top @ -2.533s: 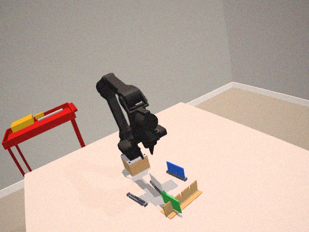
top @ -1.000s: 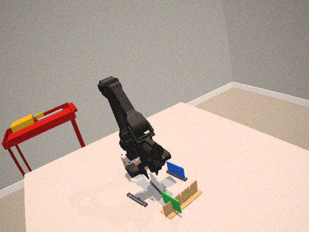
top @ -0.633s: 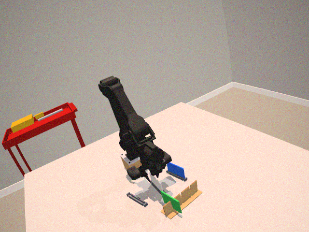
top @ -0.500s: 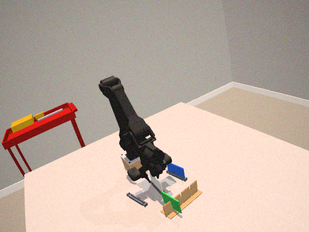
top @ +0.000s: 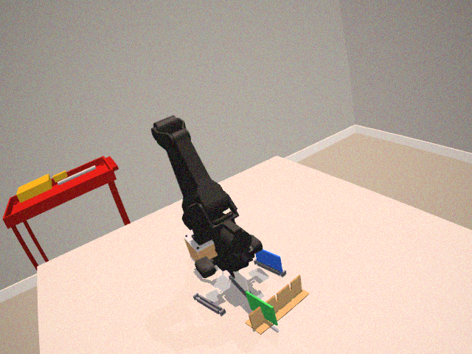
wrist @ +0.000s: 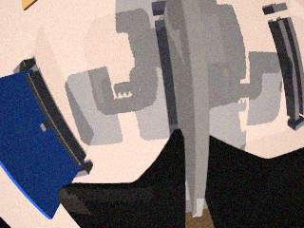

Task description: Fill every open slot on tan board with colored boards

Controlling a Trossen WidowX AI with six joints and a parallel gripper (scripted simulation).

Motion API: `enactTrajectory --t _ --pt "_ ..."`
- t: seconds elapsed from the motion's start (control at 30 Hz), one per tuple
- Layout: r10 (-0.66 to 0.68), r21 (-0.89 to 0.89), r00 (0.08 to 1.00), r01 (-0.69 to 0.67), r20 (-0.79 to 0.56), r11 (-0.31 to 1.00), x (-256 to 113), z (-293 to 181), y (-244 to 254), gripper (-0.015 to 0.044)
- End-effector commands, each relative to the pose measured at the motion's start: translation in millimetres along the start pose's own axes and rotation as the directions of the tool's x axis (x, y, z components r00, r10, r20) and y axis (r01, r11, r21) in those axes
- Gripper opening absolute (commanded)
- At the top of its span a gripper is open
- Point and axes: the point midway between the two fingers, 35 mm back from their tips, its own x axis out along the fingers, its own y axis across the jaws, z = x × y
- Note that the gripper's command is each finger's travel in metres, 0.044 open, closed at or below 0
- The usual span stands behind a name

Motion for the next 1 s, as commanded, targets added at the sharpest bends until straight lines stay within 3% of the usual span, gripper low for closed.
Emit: enactTrajectory --t 0.0,0.97 --pt "-0.002 -0.004 1.0 0.002 0.0 1.0 0.5 -0.4 -0.4 0.0" --pt "-0.002 -0.004 1.0 0.002 0.0 1.0 -43.4 0.3 -0.1 0.0"
